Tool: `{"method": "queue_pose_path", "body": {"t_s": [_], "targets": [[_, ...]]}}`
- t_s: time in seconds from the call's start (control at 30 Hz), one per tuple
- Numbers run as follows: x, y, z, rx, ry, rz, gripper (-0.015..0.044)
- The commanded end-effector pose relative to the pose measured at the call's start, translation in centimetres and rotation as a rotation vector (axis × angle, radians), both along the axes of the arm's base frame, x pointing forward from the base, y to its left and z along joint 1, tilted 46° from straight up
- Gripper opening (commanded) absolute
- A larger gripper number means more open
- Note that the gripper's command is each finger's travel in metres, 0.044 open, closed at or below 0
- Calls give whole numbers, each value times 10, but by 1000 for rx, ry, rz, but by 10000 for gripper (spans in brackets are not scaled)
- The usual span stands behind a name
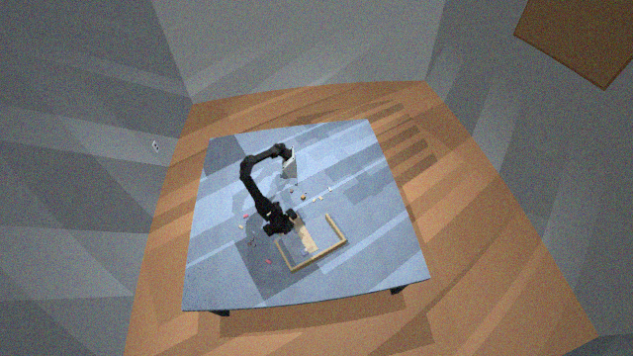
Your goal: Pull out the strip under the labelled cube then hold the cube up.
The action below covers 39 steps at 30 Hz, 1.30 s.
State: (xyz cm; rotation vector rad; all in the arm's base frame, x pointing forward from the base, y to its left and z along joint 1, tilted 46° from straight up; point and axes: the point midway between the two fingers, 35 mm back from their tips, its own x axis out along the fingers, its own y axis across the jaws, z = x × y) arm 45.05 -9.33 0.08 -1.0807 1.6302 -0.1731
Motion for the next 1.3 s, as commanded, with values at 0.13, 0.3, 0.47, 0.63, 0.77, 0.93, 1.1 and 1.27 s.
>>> {"method": "queue_pose_path", "body": {"t_s": [0.13,0.3,0.47,0.63,0.77,0.93,1.1,1.27], "targets": [[-24,18,9,0,2,5,0],[-42,27,15,-1,3,5,0],[-51,31,17,-2,4,5,0],[-65,33,15,-2,5,5,0],[-78,35,13,-1,6,5,0],[-95,36,11,-1,7,5,0],[-113,38,8,-1,8,5,0],[-132,38,5,-1,10,5,0]]}}
